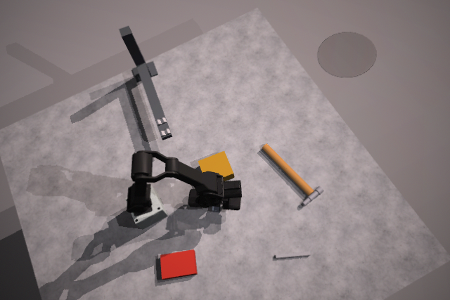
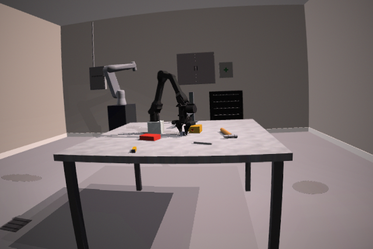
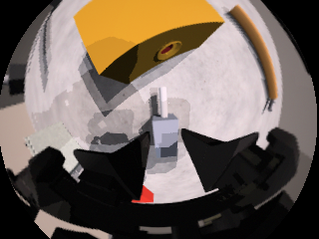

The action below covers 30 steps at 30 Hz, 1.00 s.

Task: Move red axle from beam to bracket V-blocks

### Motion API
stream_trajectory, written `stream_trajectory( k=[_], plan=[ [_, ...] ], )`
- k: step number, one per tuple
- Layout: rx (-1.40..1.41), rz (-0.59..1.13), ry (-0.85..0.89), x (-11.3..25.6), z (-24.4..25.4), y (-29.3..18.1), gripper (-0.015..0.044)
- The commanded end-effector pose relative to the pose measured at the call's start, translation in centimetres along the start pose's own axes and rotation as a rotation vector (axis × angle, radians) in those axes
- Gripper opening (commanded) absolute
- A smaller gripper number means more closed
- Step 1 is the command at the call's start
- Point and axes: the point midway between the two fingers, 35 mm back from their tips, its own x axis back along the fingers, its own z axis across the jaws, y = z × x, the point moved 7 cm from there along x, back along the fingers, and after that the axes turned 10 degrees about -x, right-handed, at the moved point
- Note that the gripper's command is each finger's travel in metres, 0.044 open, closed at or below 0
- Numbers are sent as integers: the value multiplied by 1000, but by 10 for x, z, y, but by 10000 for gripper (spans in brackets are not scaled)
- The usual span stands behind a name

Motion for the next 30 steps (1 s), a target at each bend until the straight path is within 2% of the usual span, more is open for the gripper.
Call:
stream_trajectory(
  k=[1, 9, 12, 26, 30],
  plan=[
    [-2, -1, 6, -2, 1, 0, 125],
    [-2, -1, 6, -2, 1, 0, 72],
    [-2, -1, 6, 1, 0, 0, 0],
    [-2, -1, 6, 74, 1, -1, 0],
    [-2, -1, 6, 82, 3, -3, 0]
  ],
)
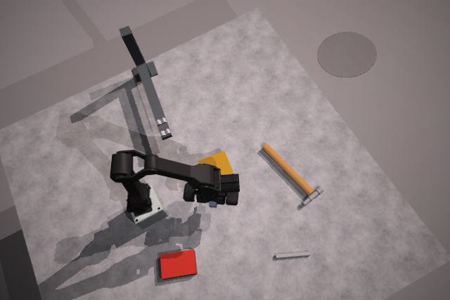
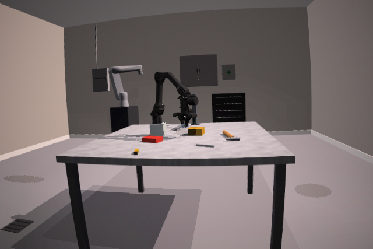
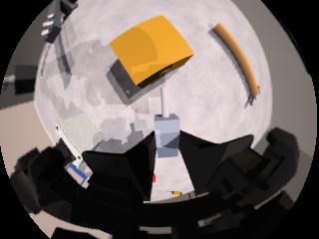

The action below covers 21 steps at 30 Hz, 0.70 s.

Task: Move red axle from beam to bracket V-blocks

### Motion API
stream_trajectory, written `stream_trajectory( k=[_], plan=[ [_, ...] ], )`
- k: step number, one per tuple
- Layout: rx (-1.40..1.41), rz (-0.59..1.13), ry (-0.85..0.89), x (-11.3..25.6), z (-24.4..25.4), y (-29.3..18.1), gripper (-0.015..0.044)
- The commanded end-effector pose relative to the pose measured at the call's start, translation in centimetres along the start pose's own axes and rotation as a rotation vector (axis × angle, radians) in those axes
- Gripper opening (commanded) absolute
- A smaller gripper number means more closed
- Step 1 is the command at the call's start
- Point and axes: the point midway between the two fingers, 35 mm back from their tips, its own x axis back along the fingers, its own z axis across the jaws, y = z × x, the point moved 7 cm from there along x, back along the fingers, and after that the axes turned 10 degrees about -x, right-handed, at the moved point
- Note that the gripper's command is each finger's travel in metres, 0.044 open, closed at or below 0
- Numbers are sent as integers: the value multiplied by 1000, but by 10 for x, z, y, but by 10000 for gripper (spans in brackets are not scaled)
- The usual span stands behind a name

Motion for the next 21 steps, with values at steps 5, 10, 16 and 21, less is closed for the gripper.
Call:
stream_trajectory(
  k=[5, 10, 16, 21],
  plan=[
    [37, -5, -6, 6, 1, -1, 0],
    [172, -5, -6, 5, 1, -2, 0],
    [329, -4, -6, 4, 1, -2, 0],
    [460, -4, -7, 4, 1, -3, 0]
  ],
)
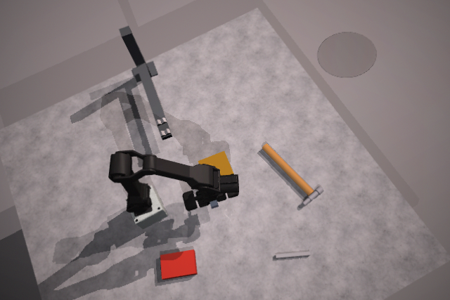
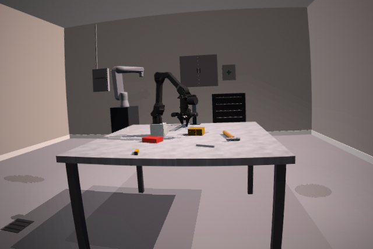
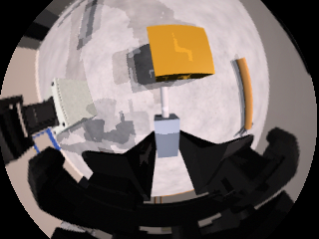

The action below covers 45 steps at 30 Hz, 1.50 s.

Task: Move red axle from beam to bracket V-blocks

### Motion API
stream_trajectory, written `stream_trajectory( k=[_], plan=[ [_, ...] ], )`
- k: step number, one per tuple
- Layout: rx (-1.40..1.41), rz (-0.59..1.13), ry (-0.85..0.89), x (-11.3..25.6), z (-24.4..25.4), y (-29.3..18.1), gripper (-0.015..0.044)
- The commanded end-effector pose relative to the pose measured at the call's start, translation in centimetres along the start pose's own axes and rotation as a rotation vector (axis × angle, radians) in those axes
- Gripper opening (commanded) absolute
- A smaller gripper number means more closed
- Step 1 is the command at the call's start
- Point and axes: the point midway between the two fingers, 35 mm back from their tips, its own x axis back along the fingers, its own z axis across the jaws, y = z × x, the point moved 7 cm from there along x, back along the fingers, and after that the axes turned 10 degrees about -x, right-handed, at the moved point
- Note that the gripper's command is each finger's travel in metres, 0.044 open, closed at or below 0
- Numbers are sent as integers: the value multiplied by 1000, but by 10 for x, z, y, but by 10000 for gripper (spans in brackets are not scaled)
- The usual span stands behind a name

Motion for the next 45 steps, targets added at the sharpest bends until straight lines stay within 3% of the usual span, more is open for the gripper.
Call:
stream_trajectory(
  k=[1, 18, 45],
  plan=[
    [95, -3, -4, 0, 0, 0, 0],
    [162, -4, -7, 6, -49, 19, 0],
    [162, -4, -7, -33, -52, 19, 0]
  ],
)
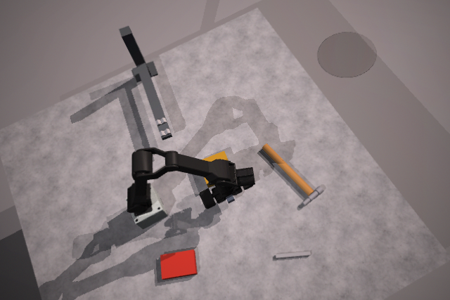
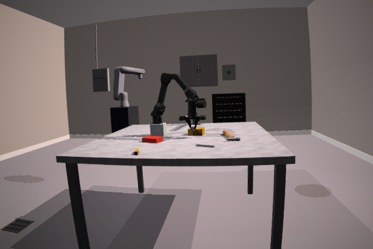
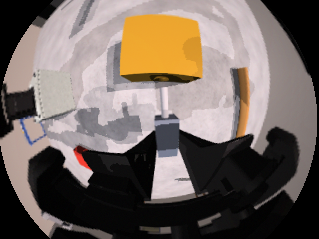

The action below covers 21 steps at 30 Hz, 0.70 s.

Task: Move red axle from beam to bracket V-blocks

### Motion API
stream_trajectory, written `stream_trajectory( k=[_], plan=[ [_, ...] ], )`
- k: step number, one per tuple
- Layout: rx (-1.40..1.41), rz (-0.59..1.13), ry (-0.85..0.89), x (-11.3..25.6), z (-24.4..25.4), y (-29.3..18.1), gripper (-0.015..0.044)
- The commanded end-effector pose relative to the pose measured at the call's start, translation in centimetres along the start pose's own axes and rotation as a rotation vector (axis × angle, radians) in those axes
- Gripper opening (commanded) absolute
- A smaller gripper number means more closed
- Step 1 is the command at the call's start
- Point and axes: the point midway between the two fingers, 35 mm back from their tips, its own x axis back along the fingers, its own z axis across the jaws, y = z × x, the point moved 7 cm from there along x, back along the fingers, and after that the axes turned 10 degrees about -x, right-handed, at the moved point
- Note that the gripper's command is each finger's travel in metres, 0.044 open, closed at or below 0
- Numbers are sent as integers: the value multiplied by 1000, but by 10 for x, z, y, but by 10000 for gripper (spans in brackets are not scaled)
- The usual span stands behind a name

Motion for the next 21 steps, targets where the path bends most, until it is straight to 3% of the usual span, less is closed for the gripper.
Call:
stream_trajectory(
  k=[1, 21],
  plan=[
    [-5, -5, 14, -10, 2, 1, 0],
    [-5, -5, 14, -40, 5, 1, 0]
  ],
)
